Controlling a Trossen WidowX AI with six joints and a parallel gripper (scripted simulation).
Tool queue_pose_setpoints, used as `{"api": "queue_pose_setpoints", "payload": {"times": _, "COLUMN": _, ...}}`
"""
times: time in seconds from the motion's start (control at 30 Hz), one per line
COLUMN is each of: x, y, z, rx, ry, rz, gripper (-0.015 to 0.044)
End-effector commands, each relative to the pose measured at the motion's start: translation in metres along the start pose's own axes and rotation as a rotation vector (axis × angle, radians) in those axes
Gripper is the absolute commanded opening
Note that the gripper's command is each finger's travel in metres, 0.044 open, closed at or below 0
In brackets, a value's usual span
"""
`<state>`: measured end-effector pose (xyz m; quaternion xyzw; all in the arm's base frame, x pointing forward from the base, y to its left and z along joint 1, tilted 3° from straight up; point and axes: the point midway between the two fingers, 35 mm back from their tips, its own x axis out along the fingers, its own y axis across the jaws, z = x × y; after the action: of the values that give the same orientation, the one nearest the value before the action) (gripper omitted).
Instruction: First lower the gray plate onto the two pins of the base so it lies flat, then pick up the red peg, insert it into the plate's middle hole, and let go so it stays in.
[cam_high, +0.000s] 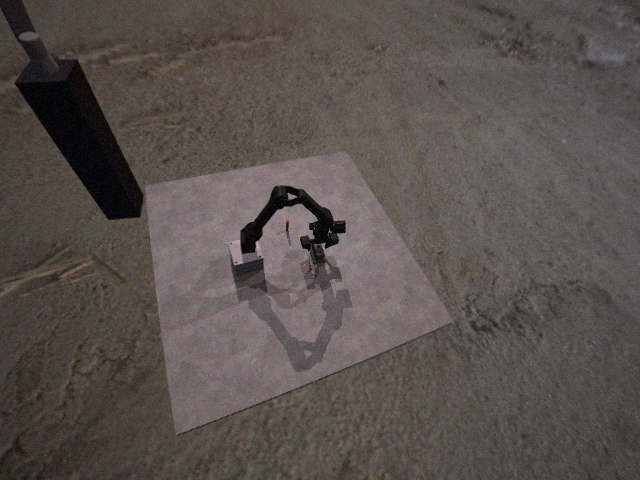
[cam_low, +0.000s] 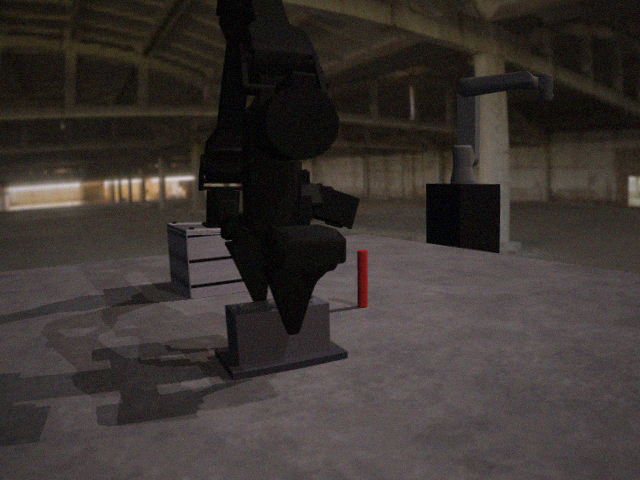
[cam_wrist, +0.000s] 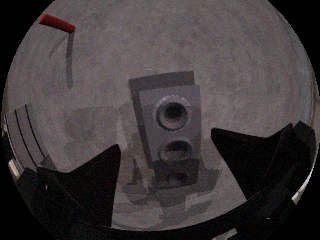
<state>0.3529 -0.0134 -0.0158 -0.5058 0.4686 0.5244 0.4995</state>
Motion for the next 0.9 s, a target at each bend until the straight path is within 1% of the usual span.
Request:
{"api": "queue_pose_setpoints", "payload": {"times": 0.0, "x": -0.057, "y": -0.008, "z": -0.001, "rx": 0.0, "ry": 0.002, "rz": -0.039, "gripper": 0.044}}
{"api": "queue_pose_setpoints", "payload": {"times": 0.07, "x": -0.088, "y": -0.004, "z": -0.001, "rx": -0.001, "ry": 0.001, "rz": -0.035, "gripper": 0.044}}
{"api": "queue_pose_setpoints", "payload": {"times": 0.1, "x": -0.096, "y": -0.002, "z": 0.0, "rx": -0.002, "ry": 0.001, "rz": -0.034, "gripper": 0.044}}
{"api": "queue_pose_setpoints", "payload": {"times": 0.37, "x": -0.099, "y": -0.005, "z": -0.001, "rx": -0.003, "ry": 0.001, "rz": -0.034, "gripper": 0.044}}
{"api": "queue_pose_setpoints", "payload": {"times": 0.43, "x": -0.099, "y": -0.003, "z": 0.003, "rx": 0.049, "ry": -0.001, "rz": -0.034, "gripper": 0.044}}
{"api": "queue_pose_setpoints", "payload": {"times": 0.87, "x": -0.102, "y": 0.035, "z": 0.087, "rx": 1.063, "ry": -0.02, "rz": -0.025, "gripper": 0.044}}
